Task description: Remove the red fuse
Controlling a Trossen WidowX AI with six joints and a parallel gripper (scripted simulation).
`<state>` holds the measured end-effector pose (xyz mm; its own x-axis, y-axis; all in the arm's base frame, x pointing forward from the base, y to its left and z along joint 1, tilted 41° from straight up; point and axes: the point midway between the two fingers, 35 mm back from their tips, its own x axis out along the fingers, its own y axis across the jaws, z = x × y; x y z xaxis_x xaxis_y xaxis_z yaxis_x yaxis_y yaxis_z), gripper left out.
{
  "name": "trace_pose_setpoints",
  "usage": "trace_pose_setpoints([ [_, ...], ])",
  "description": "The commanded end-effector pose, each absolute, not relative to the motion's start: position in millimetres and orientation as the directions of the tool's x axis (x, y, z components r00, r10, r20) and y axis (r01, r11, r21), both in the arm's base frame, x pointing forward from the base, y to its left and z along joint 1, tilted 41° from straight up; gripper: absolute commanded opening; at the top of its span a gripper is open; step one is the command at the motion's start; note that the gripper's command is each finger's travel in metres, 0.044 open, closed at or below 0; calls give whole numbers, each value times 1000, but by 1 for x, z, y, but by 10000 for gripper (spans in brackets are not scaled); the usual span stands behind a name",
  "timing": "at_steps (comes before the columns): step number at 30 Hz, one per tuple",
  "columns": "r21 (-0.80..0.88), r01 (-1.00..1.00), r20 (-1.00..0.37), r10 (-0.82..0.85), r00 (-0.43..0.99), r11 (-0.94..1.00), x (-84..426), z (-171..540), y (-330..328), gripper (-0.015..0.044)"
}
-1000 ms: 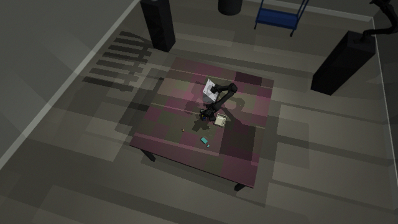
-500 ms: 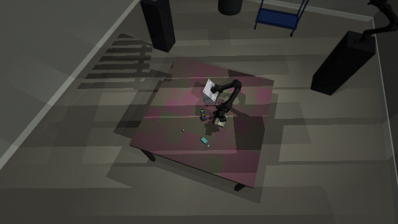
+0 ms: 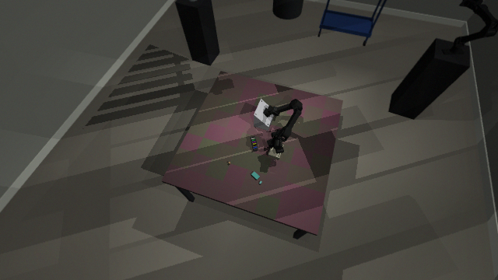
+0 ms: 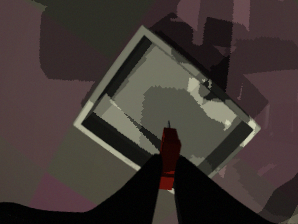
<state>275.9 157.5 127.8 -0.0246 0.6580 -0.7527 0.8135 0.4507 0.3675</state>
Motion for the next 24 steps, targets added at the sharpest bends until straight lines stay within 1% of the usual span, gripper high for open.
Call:
trace_pose_setpoints([
  [1,359,818,-754,656,-30,450,274,121,161,0],
  [17,359,818,-753,657,-30,449,273,106,174,0],
  [24,367,814,-750,661,-28,451,274,110,174,184],
])
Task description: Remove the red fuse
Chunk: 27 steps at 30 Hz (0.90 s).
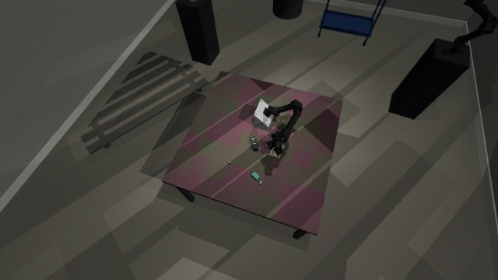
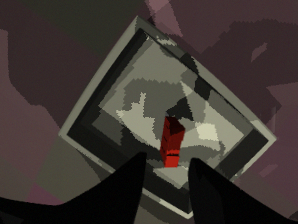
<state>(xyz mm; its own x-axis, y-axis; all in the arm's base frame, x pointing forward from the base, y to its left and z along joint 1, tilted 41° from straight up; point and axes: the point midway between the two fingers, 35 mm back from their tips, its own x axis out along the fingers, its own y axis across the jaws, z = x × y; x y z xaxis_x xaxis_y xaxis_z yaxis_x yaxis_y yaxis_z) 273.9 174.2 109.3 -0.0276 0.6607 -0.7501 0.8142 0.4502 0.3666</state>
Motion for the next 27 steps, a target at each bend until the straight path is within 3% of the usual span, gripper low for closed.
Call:
trace_pose_setpoints([
  [1,367,814,-750,661,-28,451,274,110,174,210],
  [6,366,814,-751,660,-28,451,274,112,172,330],
  [27,353,821,-757,653,-32,449,273,133,148,330],
])
